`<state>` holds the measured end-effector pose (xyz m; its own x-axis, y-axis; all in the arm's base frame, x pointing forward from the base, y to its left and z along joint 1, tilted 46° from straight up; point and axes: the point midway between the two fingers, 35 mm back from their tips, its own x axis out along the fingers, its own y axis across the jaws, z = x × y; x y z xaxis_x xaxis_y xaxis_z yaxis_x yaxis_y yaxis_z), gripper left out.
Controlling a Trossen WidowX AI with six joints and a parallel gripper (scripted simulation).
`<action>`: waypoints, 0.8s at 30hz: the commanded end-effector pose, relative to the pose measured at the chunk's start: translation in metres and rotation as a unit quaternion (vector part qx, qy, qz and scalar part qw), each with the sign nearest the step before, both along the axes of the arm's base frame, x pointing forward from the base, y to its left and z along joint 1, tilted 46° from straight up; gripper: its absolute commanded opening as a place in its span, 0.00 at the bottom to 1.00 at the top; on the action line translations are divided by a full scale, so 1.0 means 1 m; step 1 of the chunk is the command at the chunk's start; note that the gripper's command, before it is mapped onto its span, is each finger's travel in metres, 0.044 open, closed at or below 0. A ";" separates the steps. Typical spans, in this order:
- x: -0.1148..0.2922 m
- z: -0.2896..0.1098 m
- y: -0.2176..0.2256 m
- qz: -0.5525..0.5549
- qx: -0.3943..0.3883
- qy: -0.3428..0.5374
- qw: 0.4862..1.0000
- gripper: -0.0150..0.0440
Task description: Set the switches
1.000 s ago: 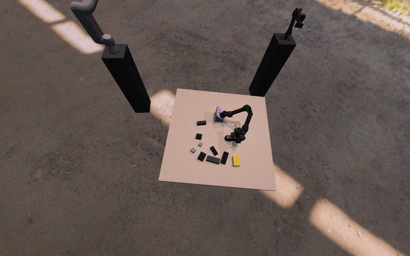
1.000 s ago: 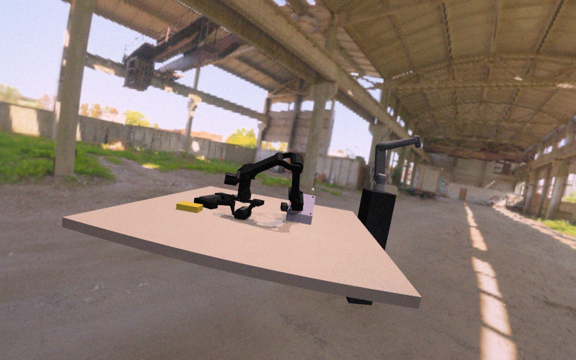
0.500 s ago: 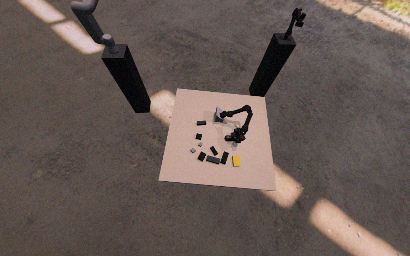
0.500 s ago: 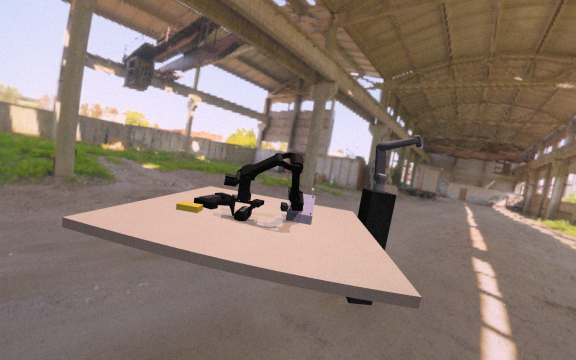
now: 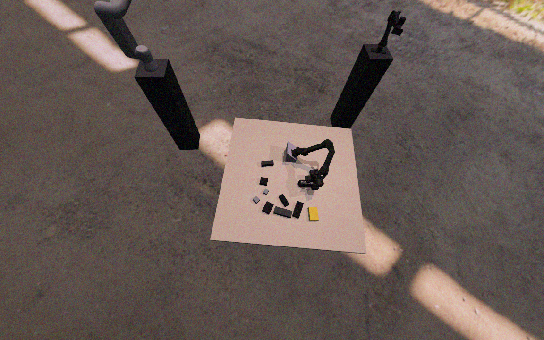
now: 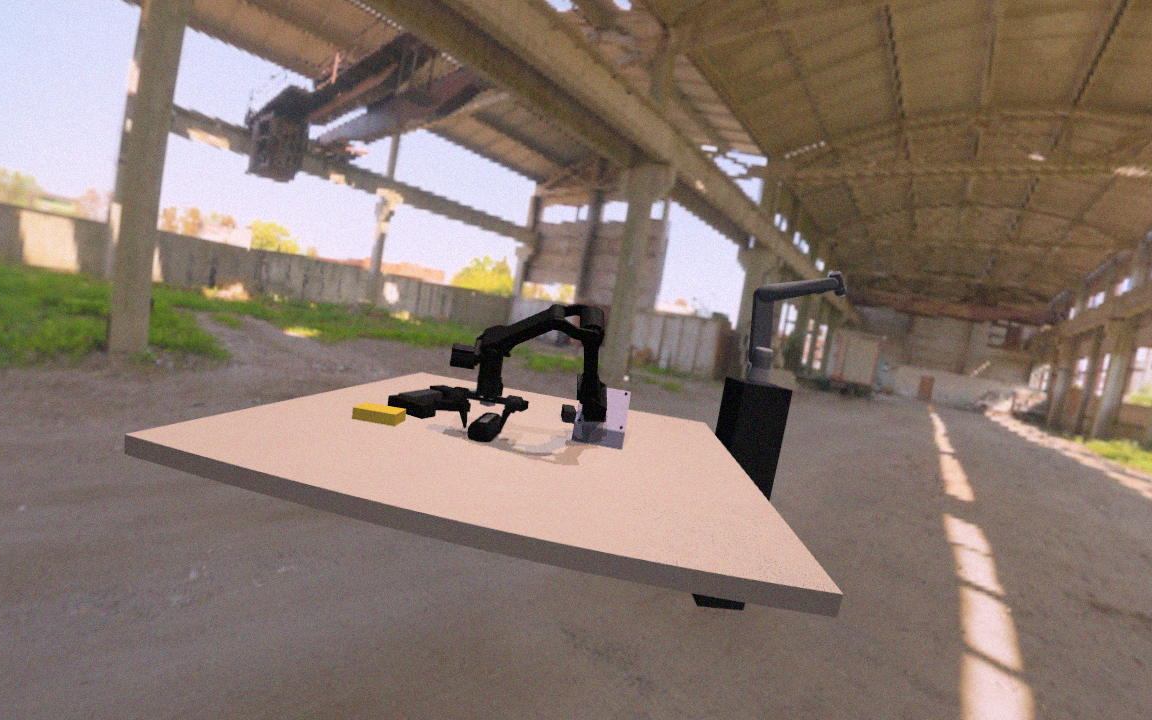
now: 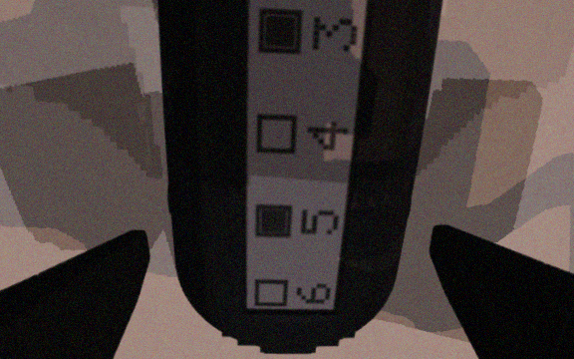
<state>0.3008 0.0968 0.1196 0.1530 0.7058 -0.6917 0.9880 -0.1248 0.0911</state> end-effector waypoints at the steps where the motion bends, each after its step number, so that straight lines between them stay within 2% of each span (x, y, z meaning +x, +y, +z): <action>1: -0.004 -0.009 -0.040 -0.006 0.001 0.004 1.000 1.00; 4: -0.008 -0.012 -0.055 -0.006 0.005 0.003 1.000 1.00; 21: -0.008 -0.012 -0.055 -0.006 0.005 0.003 1.000 1.00; 24: -0.009 -0.011 -0.057 0.009 -0.003 -0.023 1.000 0.87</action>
<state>0.2926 0.0408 0.1073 0.1600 0.7058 -0.6901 0.9868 -0.1325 0.0933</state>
